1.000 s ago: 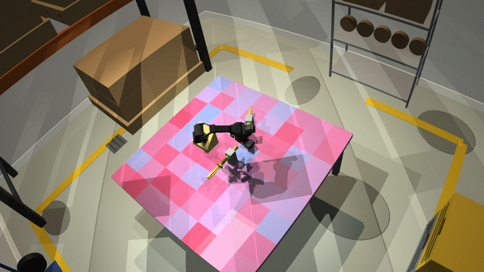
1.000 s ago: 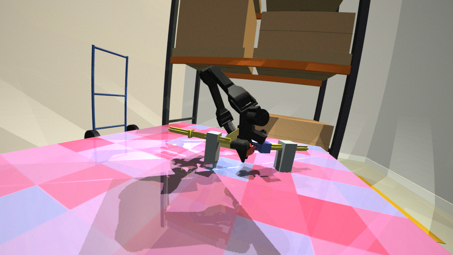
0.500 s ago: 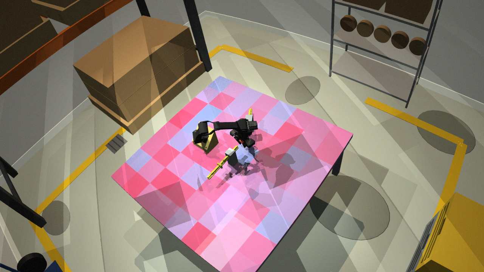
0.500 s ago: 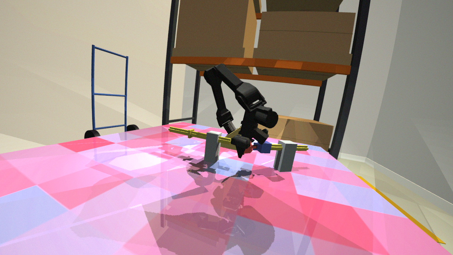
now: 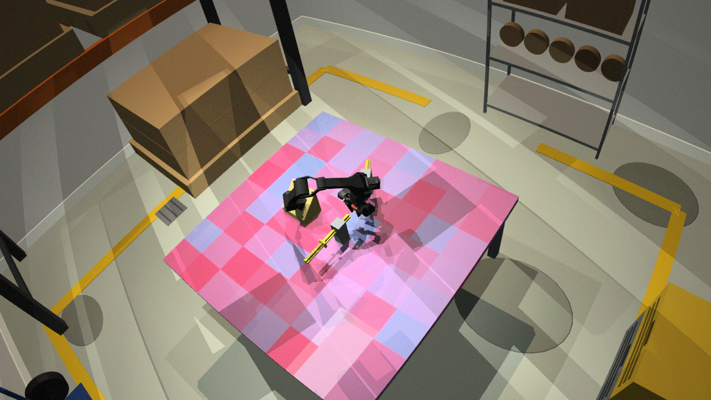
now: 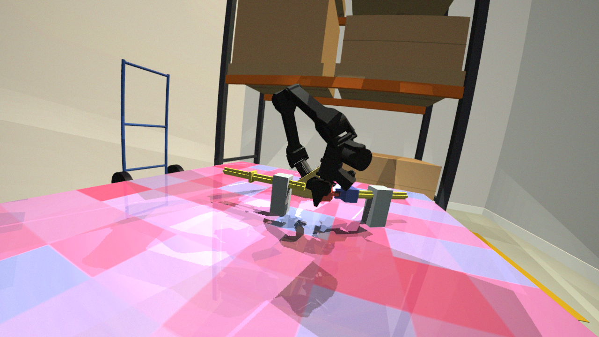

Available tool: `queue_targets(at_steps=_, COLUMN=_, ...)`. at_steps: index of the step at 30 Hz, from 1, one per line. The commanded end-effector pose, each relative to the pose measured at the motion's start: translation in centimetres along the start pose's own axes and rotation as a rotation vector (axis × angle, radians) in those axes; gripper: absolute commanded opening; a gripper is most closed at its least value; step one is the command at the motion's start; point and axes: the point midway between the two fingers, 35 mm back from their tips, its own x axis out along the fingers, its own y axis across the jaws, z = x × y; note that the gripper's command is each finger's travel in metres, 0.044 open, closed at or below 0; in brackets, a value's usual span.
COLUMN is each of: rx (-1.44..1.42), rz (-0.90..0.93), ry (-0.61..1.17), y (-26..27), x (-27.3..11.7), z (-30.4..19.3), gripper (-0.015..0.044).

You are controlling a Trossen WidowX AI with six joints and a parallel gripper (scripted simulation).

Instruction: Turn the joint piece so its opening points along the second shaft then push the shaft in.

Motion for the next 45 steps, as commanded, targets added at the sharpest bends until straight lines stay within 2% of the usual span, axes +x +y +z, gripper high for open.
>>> queue_targets(at_steps=1, rx=-0.007, rz=-0.002, ry=0.015, y=-0.03, x=-0.06, z=-0.03, gripper=0.0000)
queue_targets(at_steps=26, rx=-0.004, rz=0.005, ry=0.017, y=-0.01, x=-0.11, z=-0.09, gripper=0.0000)
queue_targets(at_steps=31, rx=-0.004, rz=0.005, ry=0.017, y=-0.01, x=-0.11, z=-0.09, gripper=0.0131)
queue_targets(at_steps=34, rx=-0.004, rz=0.005, ry=0.017, y=-0.01, x=-0.11, z=-0.09, gripper=0.0147)
queue_targets(at_steps=45, rx=-0.004, rz=0.005, ry=0.017, y=-0.01, x=-0.11, z=-0.09, gripper=0.0436)
